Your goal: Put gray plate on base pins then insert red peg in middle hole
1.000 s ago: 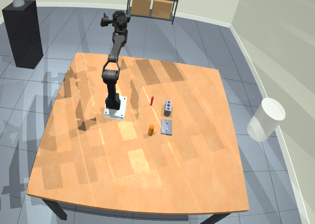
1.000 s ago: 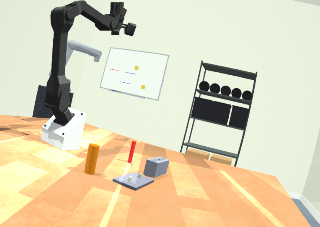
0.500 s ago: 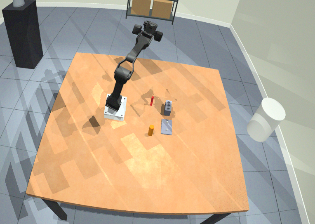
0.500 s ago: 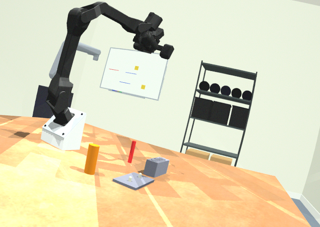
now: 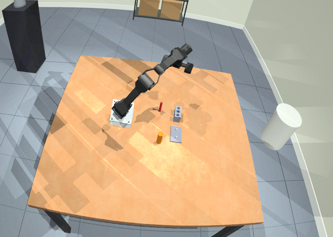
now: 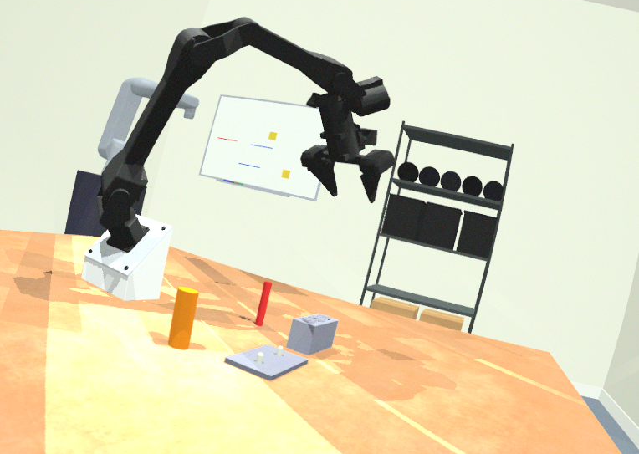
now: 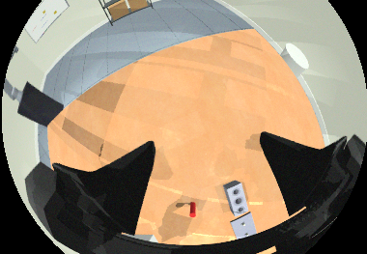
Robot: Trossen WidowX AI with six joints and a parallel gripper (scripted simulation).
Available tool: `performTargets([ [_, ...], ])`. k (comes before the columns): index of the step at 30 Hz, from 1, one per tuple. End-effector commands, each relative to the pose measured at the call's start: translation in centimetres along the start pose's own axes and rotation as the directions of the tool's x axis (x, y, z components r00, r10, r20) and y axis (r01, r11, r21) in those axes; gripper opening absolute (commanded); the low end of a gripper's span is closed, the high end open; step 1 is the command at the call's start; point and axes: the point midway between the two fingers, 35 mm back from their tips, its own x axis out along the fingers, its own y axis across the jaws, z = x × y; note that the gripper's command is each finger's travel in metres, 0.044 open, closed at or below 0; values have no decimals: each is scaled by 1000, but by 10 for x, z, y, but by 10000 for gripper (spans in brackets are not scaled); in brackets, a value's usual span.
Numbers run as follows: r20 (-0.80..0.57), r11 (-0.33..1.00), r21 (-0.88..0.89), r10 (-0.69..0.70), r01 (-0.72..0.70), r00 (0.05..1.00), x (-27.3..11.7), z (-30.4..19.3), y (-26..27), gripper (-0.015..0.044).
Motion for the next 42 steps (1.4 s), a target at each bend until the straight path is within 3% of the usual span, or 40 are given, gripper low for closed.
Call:
performTargets([
  [1,-207,998,-60,-17,5,978,14,-48,-36,440],
  [9,-600,968,-194,13,-161,800,18,-159,-97,440],
  [19,-608,966,-196,15,-168,794,17,-166,-93,440],
  [25,-609,966,-196,13,-167,793,65,-203,-93,440],
  [42,-610,966,-196,12,-166,792,86,-222,-93,440],
])
